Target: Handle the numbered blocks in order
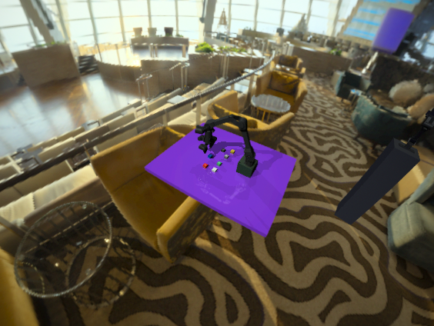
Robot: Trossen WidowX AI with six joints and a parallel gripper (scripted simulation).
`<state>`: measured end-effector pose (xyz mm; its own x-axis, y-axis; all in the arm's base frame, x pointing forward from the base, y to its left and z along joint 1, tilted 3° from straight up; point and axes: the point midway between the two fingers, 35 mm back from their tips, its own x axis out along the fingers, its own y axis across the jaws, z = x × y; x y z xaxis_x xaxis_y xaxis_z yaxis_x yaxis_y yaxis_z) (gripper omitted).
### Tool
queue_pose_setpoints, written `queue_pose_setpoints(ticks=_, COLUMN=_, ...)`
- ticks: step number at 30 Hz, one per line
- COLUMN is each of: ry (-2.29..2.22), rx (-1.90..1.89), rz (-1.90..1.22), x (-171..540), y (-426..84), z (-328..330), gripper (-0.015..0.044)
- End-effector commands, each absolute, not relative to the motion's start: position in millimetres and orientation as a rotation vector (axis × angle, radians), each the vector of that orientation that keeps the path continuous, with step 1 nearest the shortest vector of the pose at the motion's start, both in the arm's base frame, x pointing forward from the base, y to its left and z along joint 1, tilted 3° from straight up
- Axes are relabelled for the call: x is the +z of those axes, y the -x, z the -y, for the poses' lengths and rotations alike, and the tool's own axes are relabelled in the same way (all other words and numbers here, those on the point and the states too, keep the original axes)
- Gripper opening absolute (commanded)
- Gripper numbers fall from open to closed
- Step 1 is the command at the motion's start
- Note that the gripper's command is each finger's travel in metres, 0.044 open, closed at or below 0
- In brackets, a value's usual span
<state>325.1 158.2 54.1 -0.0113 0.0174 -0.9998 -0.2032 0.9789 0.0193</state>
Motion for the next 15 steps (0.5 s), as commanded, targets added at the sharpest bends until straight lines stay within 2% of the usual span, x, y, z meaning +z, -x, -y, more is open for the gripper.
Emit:
queue_pose_setpoints(ticks=1, ry=0.147, rx=0.163, rz=-1.576, x=53.1, y=-347.1, z=-104.4, gripper=0.0400)
queue_pose_setpoints(ticks=15, ry=0.150, rx=0.166, rz=-1.577, x=53.1, y=-349.6, z=-95.7, gripper=0.0400)
